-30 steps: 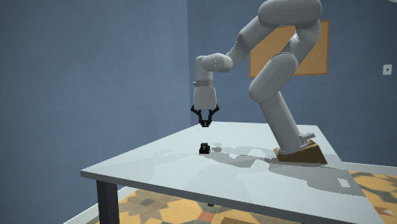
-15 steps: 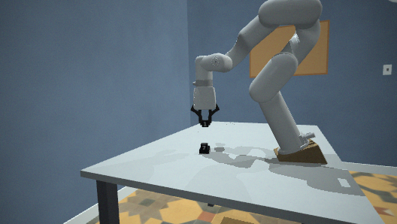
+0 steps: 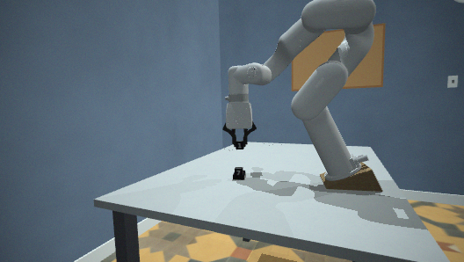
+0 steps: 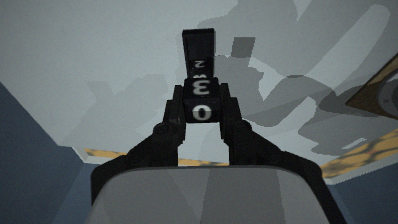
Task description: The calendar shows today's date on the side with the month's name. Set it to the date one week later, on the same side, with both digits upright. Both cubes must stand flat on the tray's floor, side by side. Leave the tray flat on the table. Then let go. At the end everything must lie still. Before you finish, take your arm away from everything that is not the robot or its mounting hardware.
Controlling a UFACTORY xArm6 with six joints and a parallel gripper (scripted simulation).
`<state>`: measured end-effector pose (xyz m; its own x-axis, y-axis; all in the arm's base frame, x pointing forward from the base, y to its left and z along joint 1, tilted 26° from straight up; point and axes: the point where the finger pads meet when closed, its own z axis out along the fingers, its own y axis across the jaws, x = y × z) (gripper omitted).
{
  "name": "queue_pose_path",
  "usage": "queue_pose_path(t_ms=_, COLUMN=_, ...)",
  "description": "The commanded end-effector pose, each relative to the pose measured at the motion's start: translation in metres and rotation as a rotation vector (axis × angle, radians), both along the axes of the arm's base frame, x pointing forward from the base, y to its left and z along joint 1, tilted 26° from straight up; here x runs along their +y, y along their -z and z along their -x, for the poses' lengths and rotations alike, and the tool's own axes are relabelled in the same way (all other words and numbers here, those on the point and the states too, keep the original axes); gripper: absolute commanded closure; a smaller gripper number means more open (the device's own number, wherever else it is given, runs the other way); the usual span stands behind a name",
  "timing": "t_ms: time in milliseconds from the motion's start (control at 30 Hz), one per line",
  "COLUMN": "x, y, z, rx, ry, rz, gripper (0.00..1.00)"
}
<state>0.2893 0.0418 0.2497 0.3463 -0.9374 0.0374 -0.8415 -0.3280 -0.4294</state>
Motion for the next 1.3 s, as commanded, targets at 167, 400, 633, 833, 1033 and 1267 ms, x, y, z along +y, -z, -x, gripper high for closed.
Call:
queue_pose_path(t_ms=167, x=0.003, y=0.016, z=-0.008, rx=-0.003, ry=0.0, rz=0.0, gripper=0.73)
queue_pose_path(t_ms=400, x=0.006, y=0.034, z=-0.017, rx=-0.003, ry=0.0, rz=0.0, gripper=0.73)
queue_pose_path(t_ms=633, x=0.008, y=0.049, z=-0.023, rx=-0.003, ry=0.0, rz=0.0, gripper=0.73)
queue_pose_path(t_ms=833, x=0.01, y=0.055, z=-0.027, rx=-0.003, ry=0.0, rz=0.0, gripper=0.73)
queue_pose_path(t_ms=1033, x=0.01, y=0.056, z=-0.027, rx=-0.003, ry=0.0, rz=0.0, gripper=0.73)
queue_pose_path(t_ms=1267, x=0.01, y=0.056, z=-0.027, rx=-0.003, ry=0.0, rz=0.0, gripper=0.73)
